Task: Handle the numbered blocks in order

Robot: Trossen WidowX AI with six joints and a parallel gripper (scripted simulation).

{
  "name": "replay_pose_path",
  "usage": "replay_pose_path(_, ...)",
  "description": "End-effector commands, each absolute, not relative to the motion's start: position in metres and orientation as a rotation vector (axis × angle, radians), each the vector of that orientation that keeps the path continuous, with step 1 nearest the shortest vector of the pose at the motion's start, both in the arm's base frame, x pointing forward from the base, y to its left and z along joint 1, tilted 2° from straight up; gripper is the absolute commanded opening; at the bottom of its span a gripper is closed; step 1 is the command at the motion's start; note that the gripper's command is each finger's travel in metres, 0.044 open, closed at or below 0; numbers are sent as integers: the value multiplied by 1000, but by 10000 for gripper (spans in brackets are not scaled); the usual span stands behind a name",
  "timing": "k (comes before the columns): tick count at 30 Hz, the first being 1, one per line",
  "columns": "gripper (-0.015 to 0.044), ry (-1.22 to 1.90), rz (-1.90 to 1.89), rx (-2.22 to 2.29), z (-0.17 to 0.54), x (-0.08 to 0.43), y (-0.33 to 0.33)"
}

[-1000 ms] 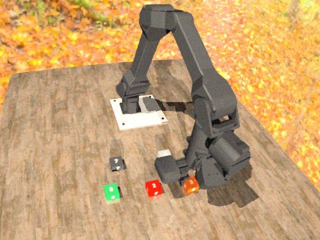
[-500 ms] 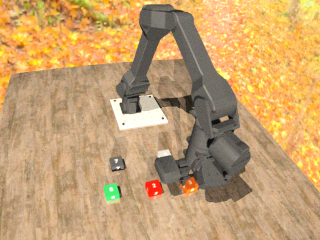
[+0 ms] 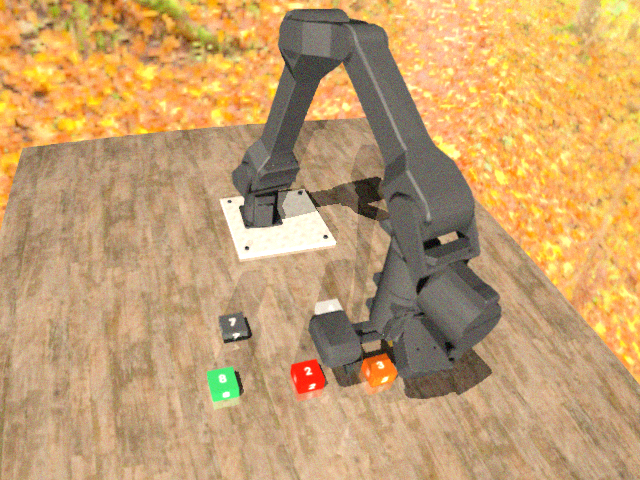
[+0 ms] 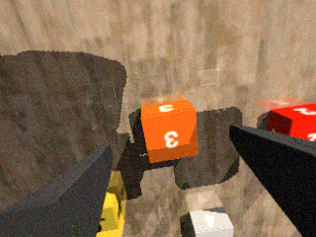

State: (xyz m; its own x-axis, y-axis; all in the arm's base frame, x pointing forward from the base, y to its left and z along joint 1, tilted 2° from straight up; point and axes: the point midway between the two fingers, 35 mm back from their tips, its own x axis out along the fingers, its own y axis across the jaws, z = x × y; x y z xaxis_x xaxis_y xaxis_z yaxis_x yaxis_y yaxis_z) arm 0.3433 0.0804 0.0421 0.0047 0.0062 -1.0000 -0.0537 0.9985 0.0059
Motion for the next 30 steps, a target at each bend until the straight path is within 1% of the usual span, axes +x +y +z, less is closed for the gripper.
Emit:
replay_pose_path(1, 400, 1566, 43, -34, 64, 344, 80)
replay_pose_path(3, 400, 1566, 44, -35, 76, 343, 80)
replay_pose_path(7, 400, 1566, 44, -35, 76, 343, 80)
replay_pose_path(9, 348, 1566, 44, -35, 84, 345, 81)
replay_pose_path(14, 216, 1566, 44, -35, 148, 344, 80)
replay_pose_path(17, 138, 1566, 44, -35, 156, 343, 80)
replay_pose_path(18, 120, 1566, 44, -35, 156, 343, 80)
replay_pose_path(28, 120, 1566, 44, -35, 156, 343, 80)
replay_pose_path(30, 120, 1567, 45, -37, 158, 336, 77)
